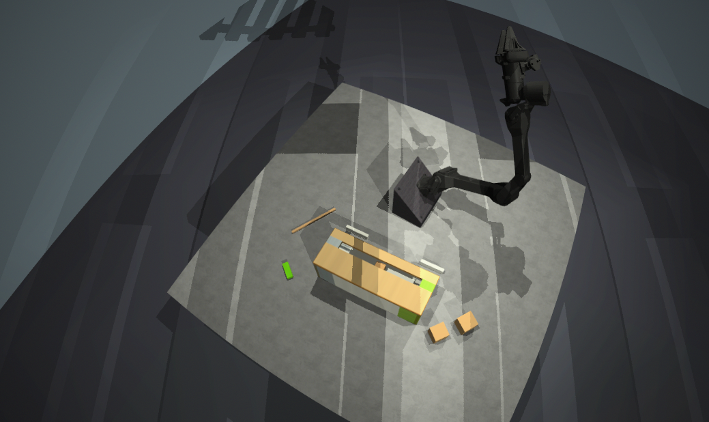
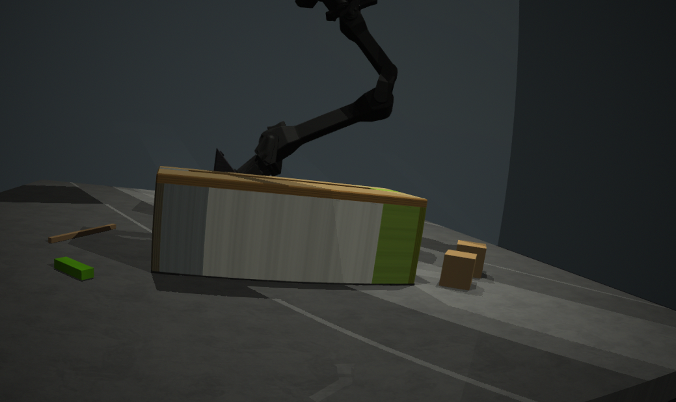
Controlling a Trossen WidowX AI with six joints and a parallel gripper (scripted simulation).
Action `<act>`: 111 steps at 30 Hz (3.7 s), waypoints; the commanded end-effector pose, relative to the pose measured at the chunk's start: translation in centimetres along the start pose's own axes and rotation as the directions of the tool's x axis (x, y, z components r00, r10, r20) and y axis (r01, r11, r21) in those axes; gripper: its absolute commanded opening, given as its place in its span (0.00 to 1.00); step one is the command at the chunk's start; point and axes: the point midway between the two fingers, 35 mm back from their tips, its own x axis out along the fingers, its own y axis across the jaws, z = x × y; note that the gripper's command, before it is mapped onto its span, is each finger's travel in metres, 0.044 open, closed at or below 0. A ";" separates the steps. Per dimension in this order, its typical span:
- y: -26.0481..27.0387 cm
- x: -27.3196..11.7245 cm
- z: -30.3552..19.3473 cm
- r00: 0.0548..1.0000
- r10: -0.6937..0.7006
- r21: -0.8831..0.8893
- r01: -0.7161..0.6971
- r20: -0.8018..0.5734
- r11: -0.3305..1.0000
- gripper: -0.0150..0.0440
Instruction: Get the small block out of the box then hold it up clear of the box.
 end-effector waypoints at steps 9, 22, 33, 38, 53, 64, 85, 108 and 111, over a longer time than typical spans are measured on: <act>2.3 0.7 -7.1 0.974 0.051 -0.148 -0.086 -0.222 0.985 0.93; 6.0 -2.5 -25.9 0.699 0.089 -0.375 -0.482 -0.709 0.792 0.93; 7.5 -10.2 -37.1 0.334 0.042 -0.286 -0.861 -0.942 0.421 0.93; 7.9 -16.6 -42.6 0.054 -0.024 -0.056 -0.995 -0.998 0.079 0.93; 6.5 -34.5 -49.2 -0.551 -0.274 0.587 -0.540 -0.788 -0.603 0.93; 4.1 -46.5 -48.4 -0.788 -0.465 0.618 0.139 -0.404 -0.774 0.93; 2.3 -53.6 -45.9 -0.829 -0.552 0.389 0.482 -0.086 -0.785 0.93; 0.6 -56.4 -47.2 -0.829 -0.554 0.399 0.484 -0.075 -0.779 0.93; 0.4 -56.8 -47.4 -0.829 -0.554 0.400 0.484 -0.073 -0.778 0.93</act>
